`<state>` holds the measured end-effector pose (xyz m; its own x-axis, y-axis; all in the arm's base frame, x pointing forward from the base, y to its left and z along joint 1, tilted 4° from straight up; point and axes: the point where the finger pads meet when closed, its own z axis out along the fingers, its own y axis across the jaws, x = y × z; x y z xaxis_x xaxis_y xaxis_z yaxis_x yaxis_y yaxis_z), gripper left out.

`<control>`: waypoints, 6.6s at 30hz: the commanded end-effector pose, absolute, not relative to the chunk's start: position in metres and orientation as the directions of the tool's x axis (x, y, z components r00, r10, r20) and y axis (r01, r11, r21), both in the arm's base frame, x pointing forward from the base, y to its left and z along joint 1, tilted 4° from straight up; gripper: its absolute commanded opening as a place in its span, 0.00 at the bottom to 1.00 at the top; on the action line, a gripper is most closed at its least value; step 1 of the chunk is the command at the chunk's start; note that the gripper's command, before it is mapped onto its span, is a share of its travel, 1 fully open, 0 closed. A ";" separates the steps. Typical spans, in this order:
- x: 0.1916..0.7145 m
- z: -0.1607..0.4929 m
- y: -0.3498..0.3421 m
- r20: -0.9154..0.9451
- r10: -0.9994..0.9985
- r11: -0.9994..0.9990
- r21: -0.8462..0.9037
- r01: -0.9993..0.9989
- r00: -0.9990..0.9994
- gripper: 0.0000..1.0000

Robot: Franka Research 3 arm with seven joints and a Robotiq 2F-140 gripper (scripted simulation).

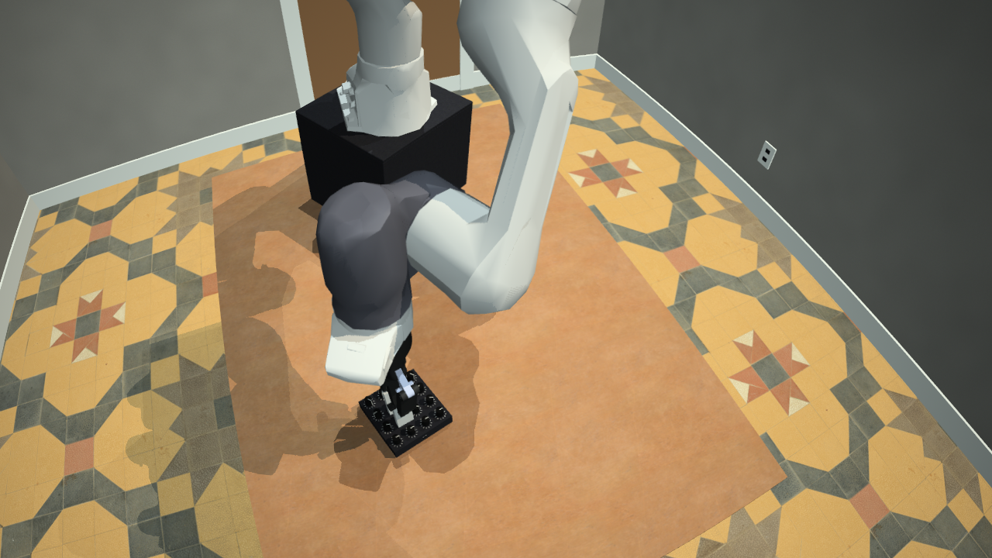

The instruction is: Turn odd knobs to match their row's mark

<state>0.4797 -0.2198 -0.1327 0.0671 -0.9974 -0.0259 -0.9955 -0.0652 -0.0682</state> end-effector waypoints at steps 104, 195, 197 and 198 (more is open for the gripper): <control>0.481 -0.140 -0.221 -0.018 -0.990 -0.138 -0.072 -0.988 0.140 0.05; 0.481 -0.140 -0.221 0.067 -0.081 -0.996 -0.033 -0.078 0.995 0.05; 0.481 -0.140 -0.221 0.068 -0.048 -0.998 -0.031 -0.046 0.997 0.05; 0.481 -0.140 -0.221 0.068 -0.032 -0.999 -0.030 -0.030 0.997 0.05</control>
